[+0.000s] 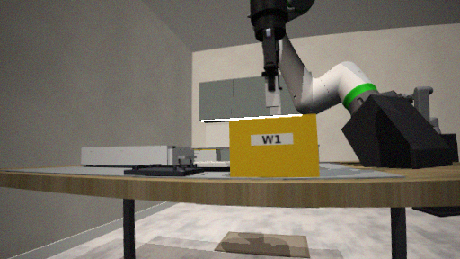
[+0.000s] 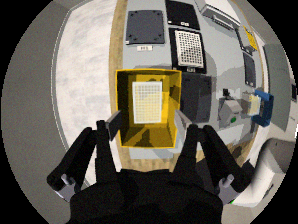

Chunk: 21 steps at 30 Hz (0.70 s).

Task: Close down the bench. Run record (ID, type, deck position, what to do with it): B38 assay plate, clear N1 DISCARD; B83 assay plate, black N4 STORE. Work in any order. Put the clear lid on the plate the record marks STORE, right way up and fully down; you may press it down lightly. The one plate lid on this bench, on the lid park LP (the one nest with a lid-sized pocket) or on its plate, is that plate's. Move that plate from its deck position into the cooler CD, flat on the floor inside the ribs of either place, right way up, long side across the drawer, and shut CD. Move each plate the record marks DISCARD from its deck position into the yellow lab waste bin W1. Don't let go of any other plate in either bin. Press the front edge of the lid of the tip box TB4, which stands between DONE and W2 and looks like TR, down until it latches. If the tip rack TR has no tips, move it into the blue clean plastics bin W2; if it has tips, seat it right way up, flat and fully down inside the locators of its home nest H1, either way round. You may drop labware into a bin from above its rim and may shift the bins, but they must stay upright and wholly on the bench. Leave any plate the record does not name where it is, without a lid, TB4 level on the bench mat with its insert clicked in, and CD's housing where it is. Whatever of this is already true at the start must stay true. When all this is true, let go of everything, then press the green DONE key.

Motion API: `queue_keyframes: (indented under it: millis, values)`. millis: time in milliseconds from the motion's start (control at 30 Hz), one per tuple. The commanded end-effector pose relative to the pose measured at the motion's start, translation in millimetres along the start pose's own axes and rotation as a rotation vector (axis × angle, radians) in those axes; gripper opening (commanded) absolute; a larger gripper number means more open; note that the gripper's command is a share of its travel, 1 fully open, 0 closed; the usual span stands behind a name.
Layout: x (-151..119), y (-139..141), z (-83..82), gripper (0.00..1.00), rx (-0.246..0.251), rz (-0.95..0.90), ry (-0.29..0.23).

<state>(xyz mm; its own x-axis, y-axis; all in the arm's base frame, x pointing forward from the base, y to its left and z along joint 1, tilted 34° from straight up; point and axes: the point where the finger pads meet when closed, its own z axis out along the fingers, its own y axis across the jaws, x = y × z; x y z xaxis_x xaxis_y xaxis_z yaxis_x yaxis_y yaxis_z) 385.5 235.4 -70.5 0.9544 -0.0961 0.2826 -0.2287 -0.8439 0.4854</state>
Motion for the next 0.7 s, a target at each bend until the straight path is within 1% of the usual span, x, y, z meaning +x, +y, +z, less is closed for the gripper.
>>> queue_keyframes:
  millis: [0,500,533,667]
  values:
    - [0,0,-0.2,0.66,0.000,0.000,0.000]
    - [0,0,-0.2,0.66,0.000,0.000,0.000]
    - [2,3,-0.3,0.66,0.000,-0.033,0.000]
    - [12,16,-0.9,0.66,0.000,-0.033,0.000]
